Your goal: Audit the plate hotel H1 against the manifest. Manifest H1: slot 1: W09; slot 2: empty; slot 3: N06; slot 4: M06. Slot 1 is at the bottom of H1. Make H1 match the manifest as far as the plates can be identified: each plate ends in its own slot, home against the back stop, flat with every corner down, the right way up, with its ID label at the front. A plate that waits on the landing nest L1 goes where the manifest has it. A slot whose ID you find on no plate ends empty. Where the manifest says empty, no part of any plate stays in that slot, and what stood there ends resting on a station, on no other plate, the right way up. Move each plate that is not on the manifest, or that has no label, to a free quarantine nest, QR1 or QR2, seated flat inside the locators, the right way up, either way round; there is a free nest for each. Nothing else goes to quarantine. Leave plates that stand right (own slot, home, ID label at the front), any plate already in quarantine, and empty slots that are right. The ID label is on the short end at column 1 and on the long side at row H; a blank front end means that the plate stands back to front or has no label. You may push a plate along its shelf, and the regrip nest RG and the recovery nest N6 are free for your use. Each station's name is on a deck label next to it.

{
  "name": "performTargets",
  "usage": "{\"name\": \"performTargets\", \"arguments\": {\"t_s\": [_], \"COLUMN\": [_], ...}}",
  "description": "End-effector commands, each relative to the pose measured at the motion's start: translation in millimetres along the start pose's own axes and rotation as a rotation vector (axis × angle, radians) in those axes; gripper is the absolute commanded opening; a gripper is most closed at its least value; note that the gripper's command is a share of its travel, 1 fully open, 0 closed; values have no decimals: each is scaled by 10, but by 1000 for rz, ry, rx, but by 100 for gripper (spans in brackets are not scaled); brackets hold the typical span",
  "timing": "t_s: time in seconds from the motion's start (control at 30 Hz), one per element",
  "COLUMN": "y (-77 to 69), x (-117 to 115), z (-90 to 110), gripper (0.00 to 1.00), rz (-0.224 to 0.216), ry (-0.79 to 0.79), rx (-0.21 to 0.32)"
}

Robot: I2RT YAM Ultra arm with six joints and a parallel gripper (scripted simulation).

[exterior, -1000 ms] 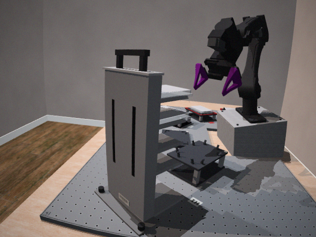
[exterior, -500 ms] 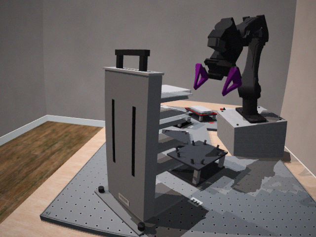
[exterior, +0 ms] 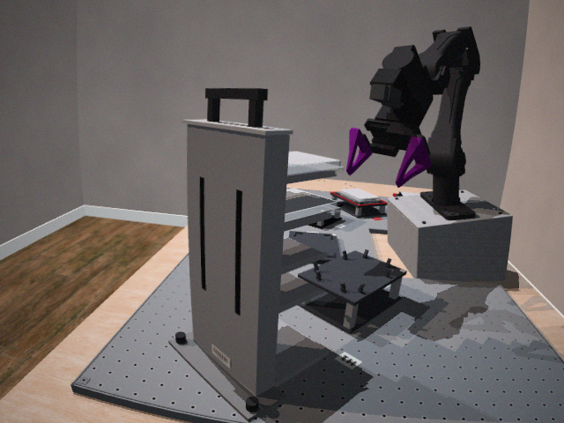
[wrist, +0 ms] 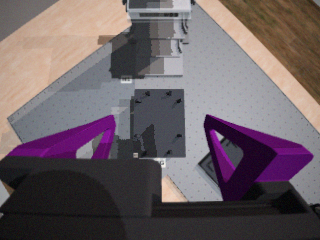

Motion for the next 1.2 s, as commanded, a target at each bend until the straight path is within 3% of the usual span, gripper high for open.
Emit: {"name": "performTargets", "arguments": {"t_s": [0.0,0.2,0.5,1.17], "y": [34,182,182,343], "x": [-5,8,8,-8], "z": [-73,62,62,-116], "gripper": [100,100,100,100], "rz": [2,2,2,2], "ry": [1,1,1,1], "rx": [-53,-53,-53,-54]}}
Point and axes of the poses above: the point where the finger pads meet when closed, its own y axis out along the fingers, its own x axis across the jaws, z = x × y, the point moved 5 cm from there along -y, back along the fingers, and after that the axes turned 5 degrees about -y, right-handed, at the moved point
